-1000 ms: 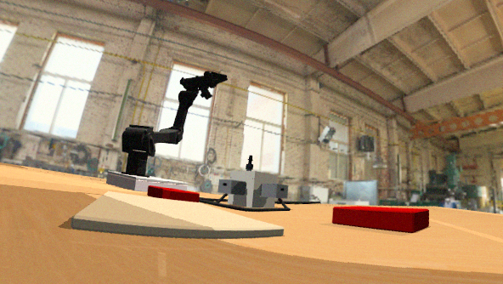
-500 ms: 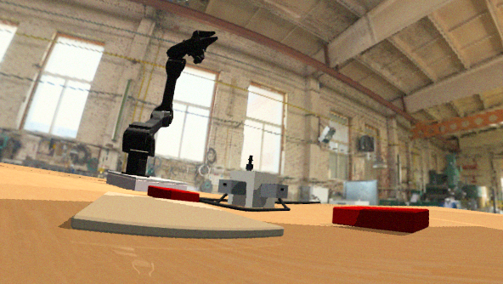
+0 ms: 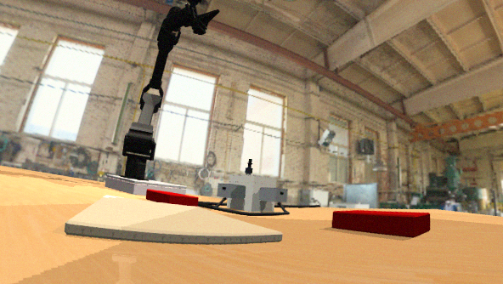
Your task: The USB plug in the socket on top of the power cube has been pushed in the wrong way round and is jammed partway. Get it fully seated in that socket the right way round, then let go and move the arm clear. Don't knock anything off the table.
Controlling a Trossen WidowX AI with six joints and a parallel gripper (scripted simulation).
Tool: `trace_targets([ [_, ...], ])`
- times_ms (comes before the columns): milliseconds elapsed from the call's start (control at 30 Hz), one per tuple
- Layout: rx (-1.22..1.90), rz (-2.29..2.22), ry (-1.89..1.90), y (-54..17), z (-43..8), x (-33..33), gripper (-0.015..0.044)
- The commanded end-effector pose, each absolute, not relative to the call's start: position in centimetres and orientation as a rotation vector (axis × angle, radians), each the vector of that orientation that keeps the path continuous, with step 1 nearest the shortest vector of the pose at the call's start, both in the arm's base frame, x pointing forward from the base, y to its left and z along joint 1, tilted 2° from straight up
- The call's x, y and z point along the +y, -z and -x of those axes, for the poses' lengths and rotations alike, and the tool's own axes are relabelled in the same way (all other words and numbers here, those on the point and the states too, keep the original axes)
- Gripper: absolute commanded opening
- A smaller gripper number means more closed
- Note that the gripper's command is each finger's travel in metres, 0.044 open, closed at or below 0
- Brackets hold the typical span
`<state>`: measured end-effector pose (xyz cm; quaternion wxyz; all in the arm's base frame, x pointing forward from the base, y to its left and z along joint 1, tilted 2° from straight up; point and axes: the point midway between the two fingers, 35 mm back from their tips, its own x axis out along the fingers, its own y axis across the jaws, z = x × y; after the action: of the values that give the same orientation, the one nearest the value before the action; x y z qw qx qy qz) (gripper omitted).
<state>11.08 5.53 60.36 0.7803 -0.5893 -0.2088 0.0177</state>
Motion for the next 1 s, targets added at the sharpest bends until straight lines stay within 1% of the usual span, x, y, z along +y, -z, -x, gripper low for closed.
trace_targets([
  [0,-0.294,1.120,-0.145,-57.4,-17.2,2.8,0.0440],
  [267,0.021,0.928,-0.350,-49.2,-26.6,1.9,0.0440],
  [500,0.326,0.814,-0.550,-39.9,-32.0,4.7,0.0440],
  [733,0.666,0.844,-0.745,-29.7,-34.2,8.8,0.0440],
  [967,1.073,0.957,-0.914,-19.3,-32.8,12.4,0.0440],
])
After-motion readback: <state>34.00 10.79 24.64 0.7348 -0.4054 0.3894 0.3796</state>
